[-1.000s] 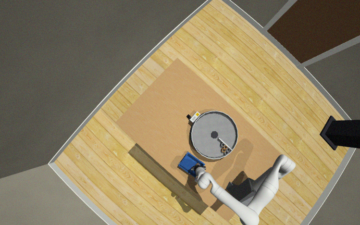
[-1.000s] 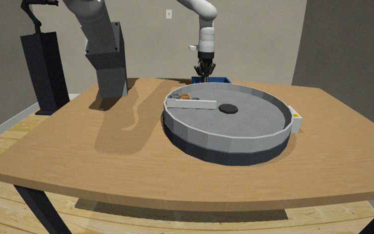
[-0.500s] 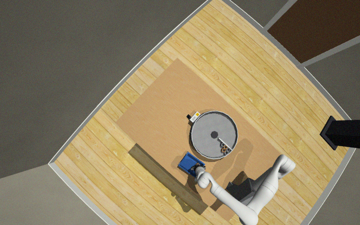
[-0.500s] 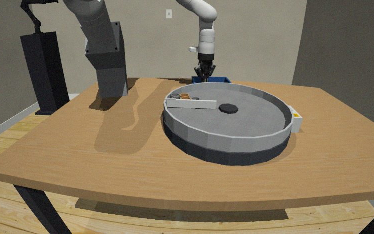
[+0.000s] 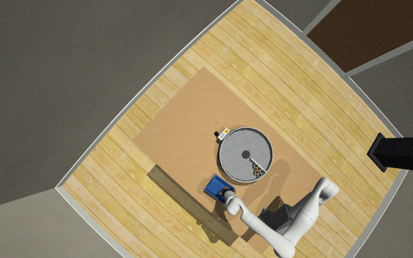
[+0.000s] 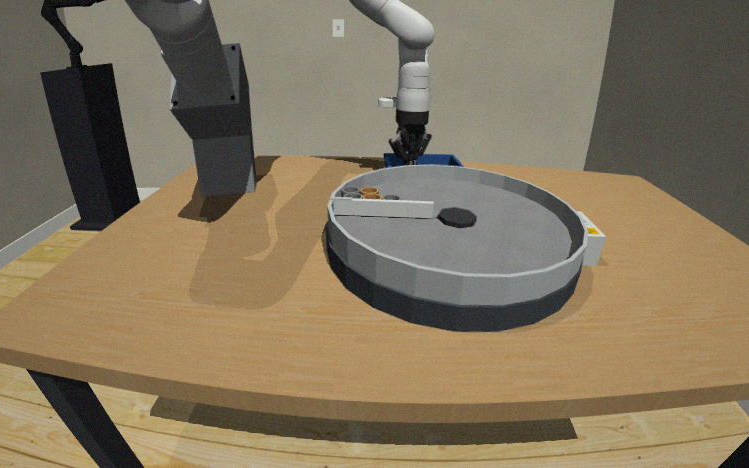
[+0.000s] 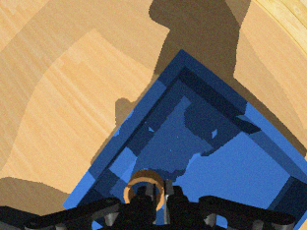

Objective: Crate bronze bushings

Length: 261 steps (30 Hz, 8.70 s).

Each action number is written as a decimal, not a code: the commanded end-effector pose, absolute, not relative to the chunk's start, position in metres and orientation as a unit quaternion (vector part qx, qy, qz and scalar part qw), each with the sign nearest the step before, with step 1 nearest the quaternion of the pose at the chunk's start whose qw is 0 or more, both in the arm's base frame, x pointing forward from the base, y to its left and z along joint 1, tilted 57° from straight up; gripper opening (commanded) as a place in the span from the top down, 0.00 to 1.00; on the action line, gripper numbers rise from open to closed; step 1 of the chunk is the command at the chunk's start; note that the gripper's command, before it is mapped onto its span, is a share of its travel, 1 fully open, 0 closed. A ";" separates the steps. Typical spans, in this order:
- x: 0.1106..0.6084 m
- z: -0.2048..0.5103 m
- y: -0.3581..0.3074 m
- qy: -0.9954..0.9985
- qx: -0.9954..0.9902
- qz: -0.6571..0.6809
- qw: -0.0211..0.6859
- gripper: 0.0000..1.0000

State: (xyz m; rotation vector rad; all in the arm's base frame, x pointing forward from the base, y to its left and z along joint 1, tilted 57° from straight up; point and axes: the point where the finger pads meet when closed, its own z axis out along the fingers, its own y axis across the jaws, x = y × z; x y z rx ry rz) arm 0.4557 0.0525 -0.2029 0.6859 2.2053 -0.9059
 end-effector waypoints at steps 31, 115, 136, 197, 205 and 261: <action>0.457 -0.204 0.051 0.841 0.262 -0.345 0.325 0.84; 0.456 -0.202 0.055 0.841 0.262 -0.345 0.325 0.84; 0.454 -0.200 0.059 0.841 0.262 -0.345 0.324 0.84; 0.422 -0.151 0.126 0.841 0.262 -0.345 0.324 0.84; 0.415 -0.140 0.141 0.841 0.262 -0.345 0.324 0.84; 0.415 -0.140 0.140 0.841 0.262 -0.346 0.324 0.84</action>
